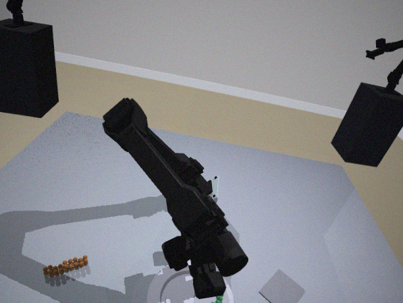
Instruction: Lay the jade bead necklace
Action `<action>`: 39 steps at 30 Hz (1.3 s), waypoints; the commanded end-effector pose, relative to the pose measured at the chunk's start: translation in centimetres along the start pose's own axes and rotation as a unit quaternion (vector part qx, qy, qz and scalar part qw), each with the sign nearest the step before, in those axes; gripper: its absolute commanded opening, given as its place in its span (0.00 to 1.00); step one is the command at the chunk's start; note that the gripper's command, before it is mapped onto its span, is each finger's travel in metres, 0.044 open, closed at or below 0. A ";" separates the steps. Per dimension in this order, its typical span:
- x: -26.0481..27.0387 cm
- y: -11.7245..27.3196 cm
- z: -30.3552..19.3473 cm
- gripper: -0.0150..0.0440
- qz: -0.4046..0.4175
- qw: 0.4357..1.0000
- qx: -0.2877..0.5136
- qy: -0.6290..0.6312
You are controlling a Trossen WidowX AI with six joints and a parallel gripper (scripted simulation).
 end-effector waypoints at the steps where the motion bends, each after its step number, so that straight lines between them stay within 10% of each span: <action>1: 0.0 0.0 0.0 0.25 0.001 1.000 0.000 -0.001; 39: -1.6 1.1 0.9 0.25 0.000 1.000 -0.002 0.003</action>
Point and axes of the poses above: the point midway between the two fingers, 35 mm back from their tips, its own y axis back along the fingers, its own x axis across the jaws, z = x × y, the point moved 6 cm from there along y, back along the fingers, and after that the axes turned 14 degrees about y, right-handed, at the moved point
